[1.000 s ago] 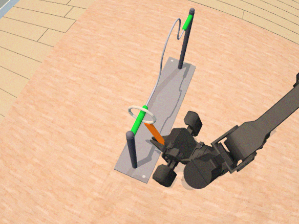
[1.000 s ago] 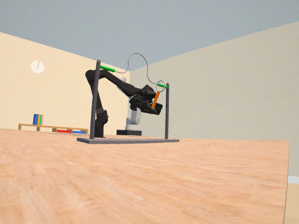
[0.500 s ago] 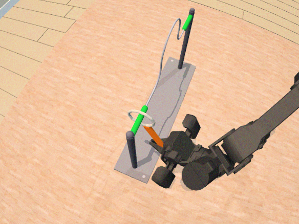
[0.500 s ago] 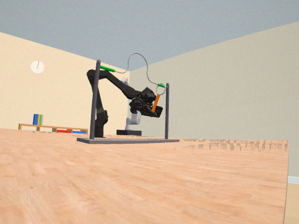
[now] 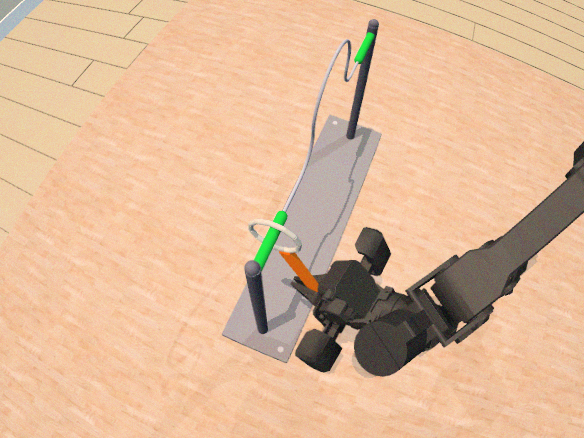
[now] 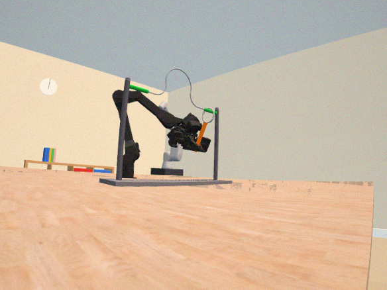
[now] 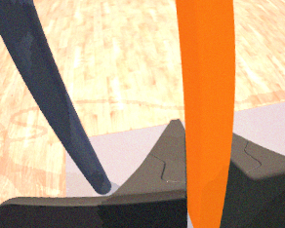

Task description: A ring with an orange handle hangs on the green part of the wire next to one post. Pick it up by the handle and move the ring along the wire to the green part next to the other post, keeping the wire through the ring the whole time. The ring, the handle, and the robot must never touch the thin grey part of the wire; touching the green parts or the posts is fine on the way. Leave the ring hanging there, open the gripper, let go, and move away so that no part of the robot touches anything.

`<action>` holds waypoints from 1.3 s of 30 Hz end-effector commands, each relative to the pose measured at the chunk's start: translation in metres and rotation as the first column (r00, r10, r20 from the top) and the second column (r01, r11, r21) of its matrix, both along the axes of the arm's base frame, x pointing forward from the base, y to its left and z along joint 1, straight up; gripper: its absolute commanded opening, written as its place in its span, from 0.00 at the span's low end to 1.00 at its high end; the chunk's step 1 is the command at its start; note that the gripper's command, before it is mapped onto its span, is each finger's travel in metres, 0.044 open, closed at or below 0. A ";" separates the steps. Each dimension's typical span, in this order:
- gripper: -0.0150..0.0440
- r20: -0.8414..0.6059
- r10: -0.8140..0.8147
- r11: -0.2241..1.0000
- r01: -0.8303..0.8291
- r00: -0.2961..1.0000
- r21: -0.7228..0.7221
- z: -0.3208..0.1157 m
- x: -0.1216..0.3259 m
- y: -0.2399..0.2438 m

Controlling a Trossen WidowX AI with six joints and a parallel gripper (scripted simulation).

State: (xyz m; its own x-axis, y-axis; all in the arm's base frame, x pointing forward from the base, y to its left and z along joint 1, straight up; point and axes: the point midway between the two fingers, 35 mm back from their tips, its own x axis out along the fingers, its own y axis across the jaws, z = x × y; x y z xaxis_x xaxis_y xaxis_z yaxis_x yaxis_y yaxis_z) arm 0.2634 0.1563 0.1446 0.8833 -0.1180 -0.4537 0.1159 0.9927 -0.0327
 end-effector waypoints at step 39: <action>0.53 -0.002 -0.004 1.000 0.004 1.000 0.001 0.022 -0.044 0.006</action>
State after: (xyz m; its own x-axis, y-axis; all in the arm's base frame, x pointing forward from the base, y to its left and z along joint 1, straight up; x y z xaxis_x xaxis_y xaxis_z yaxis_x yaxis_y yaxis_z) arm 0.2194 0.1619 0.1633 0.8789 -0.1202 -0.4616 0.1160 0.9925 -0.0375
